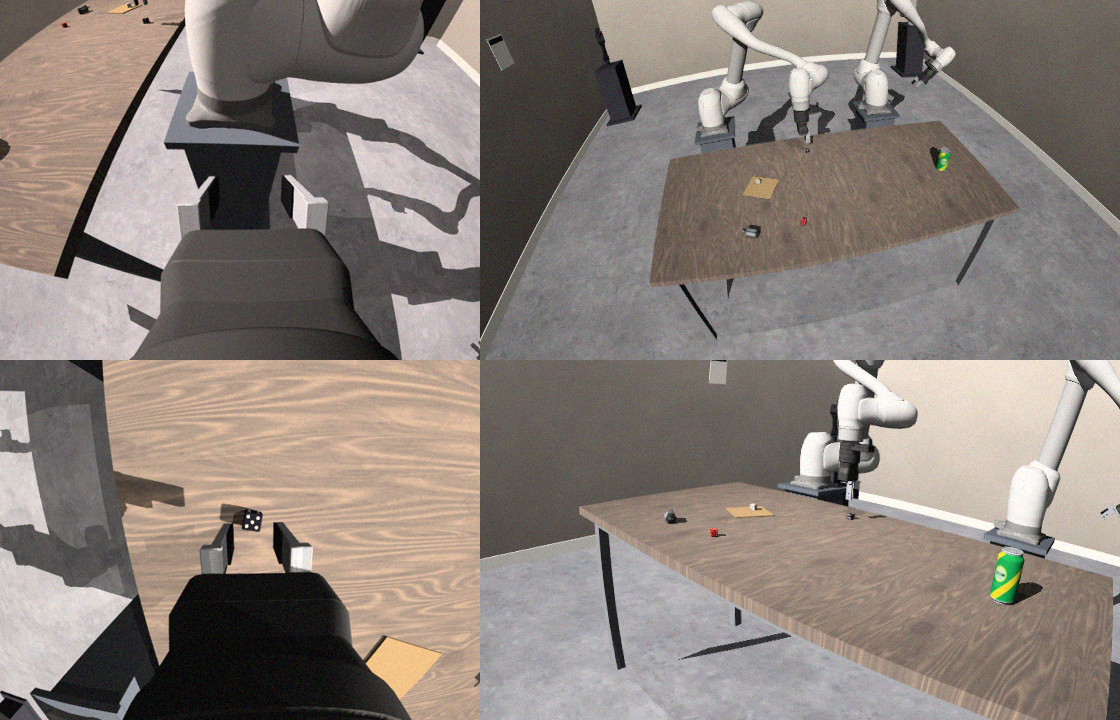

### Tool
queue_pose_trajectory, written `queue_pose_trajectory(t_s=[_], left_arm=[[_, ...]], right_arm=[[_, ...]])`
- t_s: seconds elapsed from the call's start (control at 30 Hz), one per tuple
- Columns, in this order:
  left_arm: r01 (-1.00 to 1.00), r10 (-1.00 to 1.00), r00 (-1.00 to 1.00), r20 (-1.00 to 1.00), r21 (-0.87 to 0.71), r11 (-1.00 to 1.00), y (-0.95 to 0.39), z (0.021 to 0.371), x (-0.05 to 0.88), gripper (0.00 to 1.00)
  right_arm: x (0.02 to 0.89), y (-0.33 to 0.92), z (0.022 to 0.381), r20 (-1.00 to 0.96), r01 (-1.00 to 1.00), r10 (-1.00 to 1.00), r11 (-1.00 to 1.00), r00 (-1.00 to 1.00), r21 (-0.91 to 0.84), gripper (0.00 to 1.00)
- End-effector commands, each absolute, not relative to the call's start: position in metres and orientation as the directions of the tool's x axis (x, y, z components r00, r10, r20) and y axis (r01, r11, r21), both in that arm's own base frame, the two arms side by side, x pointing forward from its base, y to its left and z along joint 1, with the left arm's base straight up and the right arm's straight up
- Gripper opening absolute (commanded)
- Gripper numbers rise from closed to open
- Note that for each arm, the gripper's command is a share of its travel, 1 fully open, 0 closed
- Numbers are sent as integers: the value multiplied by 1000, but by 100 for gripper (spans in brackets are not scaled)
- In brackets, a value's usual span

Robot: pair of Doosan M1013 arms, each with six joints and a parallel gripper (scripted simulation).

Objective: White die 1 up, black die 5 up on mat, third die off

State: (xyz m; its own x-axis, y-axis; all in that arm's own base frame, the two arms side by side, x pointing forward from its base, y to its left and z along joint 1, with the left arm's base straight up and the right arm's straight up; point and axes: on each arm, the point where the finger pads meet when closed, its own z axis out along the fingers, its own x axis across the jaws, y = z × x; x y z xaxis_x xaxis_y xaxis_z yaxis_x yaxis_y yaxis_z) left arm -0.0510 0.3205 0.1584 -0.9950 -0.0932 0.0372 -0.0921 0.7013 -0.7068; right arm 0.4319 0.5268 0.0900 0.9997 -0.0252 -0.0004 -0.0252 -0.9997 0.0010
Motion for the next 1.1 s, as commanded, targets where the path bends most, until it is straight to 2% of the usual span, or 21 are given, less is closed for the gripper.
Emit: queue_pose_trajectory(t_s=[0.0, 1.07], left_arm=[[-92, -93, -995, 38, -706, 702, 321, 159, -51, 100], [-92, -93, -995, 38, -706, 702, 321, 159, -51, 100]], right_arm=[[432, 527, 89, 0, -25, -25, -1000, 1000, 0, 70], [432, 528, 50, 0, -25, -25, -1000, 1000, 0, 70]])
